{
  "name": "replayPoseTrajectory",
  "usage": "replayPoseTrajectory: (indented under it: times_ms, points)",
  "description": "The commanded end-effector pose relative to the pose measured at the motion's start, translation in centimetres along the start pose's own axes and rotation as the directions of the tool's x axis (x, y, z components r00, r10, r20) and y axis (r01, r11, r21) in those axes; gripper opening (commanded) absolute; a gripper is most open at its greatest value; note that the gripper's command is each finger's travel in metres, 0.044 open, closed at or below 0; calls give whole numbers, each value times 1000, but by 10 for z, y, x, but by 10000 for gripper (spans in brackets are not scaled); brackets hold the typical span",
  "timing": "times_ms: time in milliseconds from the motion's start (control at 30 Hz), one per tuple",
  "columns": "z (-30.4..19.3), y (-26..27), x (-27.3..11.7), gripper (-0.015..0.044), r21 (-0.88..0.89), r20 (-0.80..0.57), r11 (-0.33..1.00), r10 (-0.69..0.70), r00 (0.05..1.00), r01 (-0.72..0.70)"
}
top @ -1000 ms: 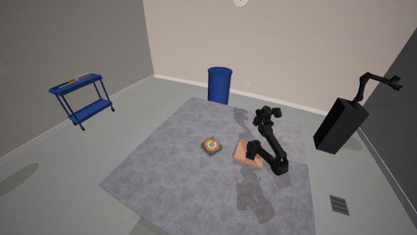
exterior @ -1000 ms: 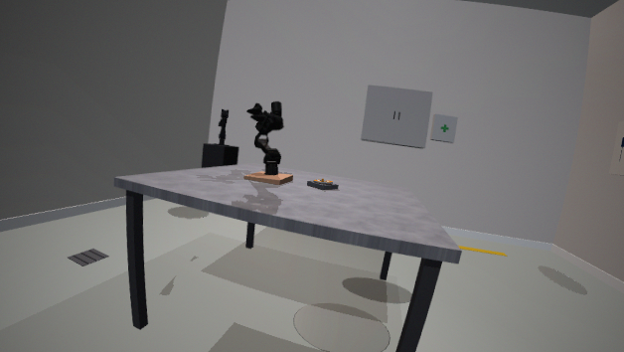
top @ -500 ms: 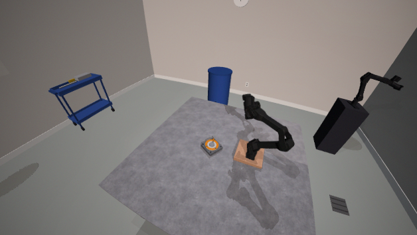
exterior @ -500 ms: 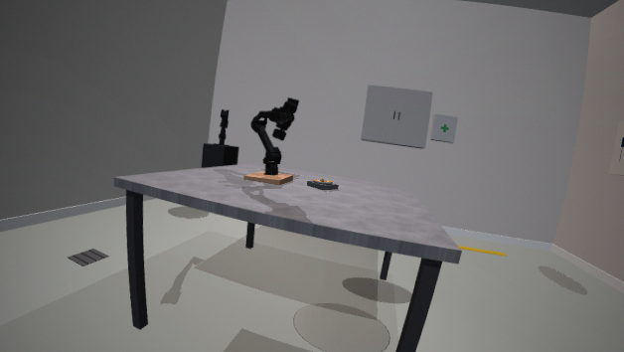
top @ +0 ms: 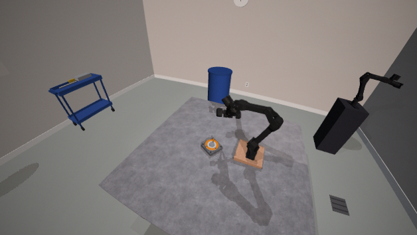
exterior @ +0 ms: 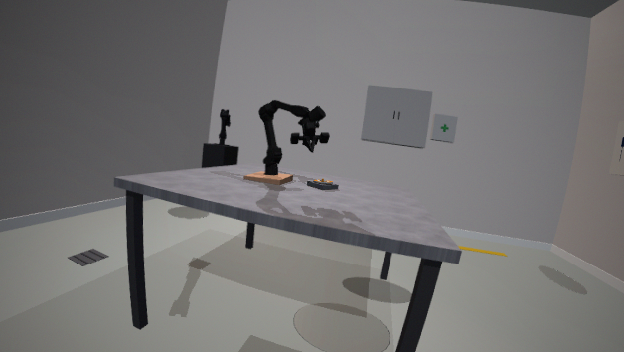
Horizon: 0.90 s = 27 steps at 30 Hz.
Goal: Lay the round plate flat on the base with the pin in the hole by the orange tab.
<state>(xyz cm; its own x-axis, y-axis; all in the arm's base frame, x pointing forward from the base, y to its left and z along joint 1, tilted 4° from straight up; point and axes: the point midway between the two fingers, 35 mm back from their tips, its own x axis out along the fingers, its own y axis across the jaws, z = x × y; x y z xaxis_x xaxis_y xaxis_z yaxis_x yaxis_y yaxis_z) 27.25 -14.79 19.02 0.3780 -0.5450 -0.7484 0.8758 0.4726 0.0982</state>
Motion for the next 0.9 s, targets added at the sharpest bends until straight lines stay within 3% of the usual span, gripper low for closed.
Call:
replayPoseTrajectory:
  times_ms: [0, 100, 267, 867]
  points:
    - [-62, 44, 17, 0, -491, -324, 856, -10, 946, -159]
    - [-80, 54, 18, 0, -587, -407, 774, -31, 913, -236]
    - [-138, 76, 16, 0, -726, -624, 464, -134, 770, -508]
    - [-150, 73, 27, 0, -727, -630, 451, -139, 764, -518]
